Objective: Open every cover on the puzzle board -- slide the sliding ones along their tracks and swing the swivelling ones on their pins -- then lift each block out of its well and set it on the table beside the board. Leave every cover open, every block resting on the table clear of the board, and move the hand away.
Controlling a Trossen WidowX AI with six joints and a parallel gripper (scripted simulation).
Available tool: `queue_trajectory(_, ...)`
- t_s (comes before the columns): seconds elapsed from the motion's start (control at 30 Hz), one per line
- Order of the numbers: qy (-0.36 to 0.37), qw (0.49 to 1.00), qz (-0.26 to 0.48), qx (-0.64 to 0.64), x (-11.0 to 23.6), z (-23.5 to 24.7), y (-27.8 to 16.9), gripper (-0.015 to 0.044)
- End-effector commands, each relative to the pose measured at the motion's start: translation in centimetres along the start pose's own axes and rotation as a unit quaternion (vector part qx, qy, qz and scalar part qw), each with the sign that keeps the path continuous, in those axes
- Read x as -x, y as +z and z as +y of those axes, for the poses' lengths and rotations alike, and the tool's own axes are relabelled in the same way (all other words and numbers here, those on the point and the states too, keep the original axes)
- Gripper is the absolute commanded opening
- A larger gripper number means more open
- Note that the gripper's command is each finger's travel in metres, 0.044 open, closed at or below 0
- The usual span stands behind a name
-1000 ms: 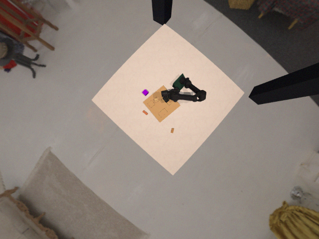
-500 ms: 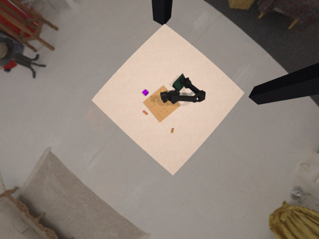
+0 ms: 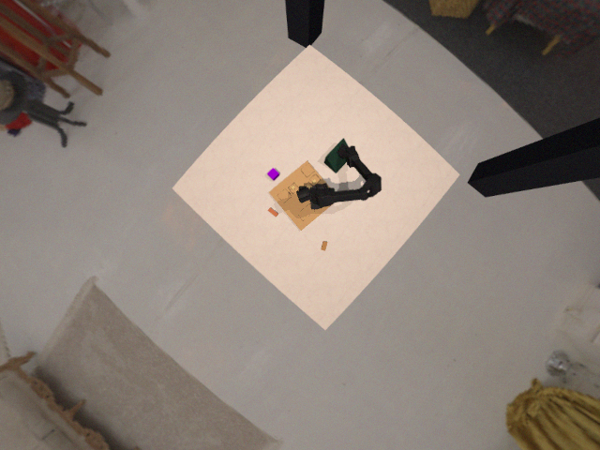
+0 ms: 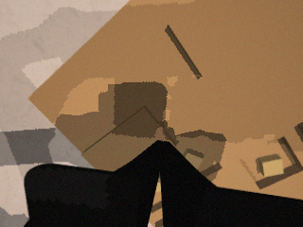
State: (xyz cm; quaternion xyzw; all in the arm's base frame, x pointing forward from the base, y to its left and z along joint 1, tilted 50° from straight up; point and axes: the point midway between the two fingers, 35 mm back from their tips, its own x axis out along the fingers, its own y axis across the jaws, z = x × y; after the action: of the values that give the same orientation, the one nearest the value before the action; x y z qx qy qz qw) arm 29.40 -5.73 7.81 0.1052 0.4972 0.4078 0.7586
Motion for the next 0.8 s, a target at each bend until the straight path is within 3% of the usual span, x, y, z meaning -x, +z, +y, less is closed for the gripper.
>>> queue_trajectory(0.0, 0.003, 0.988, -0.002, -0.155, 0.1, -0.3, 4.1, 0.0000)
queue_trajectory(0.37, 0.011, 0.920, -0.004, -0.391, 0.0, 0.1, 10.0, 0.0000)
queue_trajectory(0.77, 0.012, 0.919, -0.004, -0.394, 0.0, 0.1, 10.1, 0.0000)
